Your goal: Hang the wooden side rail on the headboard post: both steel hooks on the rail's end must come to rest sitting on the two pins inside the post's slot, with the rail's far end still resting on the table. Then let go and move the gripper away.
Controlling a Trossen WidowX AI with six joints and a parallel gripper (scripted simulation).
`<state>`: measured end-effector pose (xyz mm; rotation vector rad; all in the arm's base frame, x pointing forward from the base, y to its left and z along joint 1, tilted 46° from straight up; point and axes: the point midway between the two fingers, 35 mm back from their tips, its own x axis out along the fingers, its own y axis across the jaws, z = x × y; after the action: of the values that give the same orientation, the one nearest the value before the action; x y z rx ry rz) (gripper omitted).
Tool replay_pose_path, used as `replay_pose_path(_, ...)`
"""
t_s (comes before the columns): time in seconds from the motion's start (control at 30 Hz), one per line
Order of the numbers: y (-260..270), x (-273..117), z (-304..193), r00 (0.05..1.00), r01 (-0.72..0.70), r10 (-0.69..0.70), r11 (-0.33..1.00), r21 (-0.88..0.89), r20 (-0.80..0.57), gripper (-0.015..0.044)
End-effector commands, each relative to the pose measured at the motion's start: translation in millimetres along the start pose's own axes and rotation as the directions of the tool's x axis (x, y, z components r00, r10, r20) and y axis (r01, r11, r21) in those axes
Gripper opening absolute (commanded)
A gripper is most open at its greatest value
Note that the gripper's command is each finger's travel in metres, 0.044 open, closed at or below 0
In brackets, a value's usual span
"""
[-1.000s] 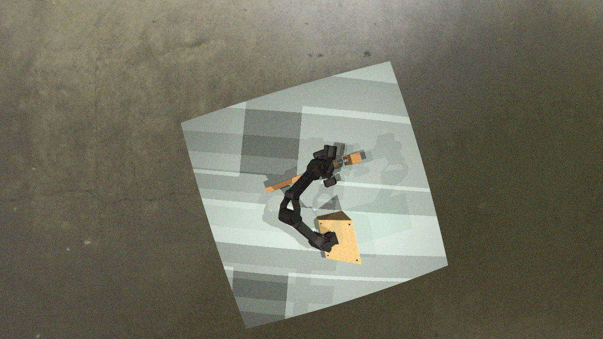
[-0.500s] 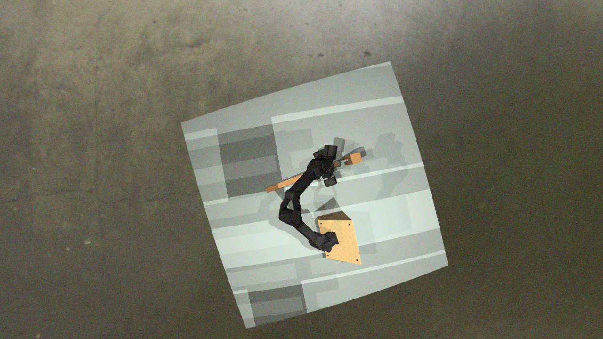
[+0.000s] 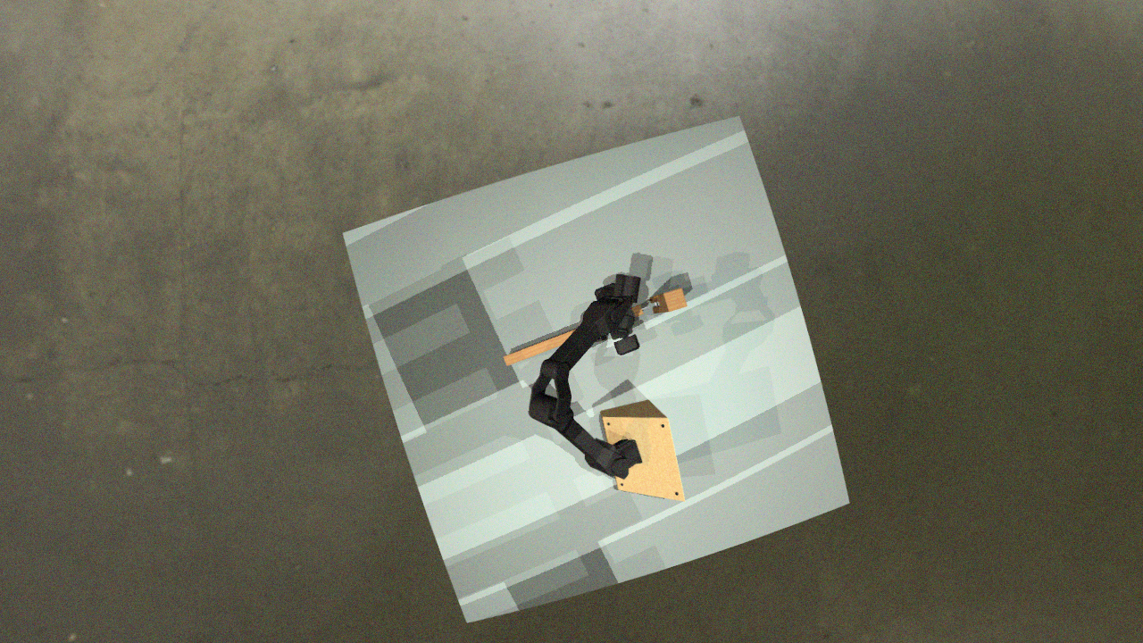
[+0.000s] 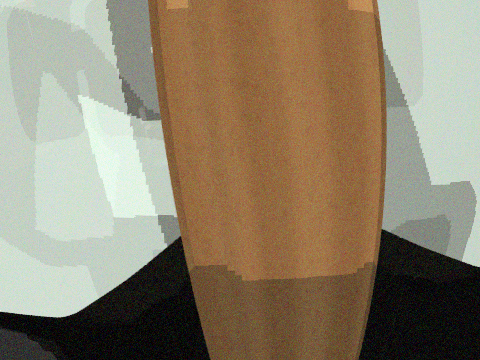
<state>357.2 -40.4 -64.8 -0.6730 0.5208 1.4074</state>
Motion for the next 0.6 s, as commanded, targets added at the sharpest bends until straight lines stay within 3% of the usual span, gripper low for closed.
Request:
replay_pose_path(0.0, -0.5, -3.0, -4.2, 1.000, 0.009, -0.009, 1.000, 0.001, -0.006, 0.0000)
replay_pose_path(0.57, -1.0, -4.3, -5.6, 1.000, 0.009, -0.009, 1.000, 0.001, -0.006, 0.0000)
